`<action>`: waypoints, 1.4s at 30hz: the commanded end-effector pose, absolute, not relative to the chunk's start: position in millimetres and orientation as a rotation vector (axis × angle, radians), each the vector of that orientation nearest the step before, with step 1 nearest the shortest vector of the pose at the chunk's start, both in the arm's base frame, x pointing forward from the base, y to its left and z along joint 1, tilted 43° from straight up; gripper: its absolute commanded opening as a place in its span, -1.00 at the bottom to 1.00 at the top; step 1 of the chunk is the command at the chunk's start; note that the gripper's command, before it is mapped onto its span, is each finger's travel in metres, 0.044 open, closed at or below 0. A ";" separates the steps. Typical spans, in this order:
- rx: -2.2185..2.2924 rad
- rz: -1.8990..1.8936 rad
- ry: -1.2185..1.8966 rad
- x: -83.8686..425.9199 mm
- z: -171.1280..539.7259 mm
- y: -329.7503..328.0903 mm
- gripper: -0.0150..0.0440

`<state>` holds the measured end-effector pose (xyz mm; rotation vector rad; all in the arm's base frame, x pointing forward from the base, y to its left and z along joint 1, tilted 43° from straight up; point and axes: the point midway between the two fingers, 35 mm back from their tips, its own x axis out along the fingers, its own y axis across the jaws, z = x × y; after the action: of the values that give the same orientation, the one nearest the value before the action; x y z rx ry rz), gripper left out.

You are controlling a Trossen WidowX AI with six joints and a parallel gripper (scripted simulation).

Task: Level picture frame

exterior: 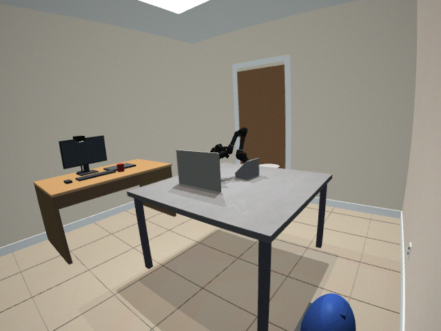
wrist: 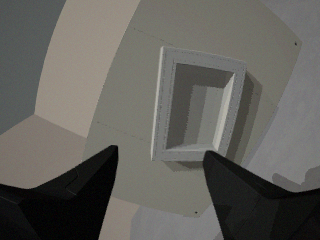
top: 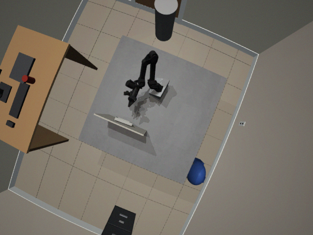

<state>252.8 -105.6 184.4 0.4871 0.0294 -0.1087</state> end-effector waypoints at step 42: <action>0.495 -0.109 0.027 353.4 161.6 -117.4 0.39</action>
<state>352.8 -116.9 161.4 0.4924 0.0298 -0.1058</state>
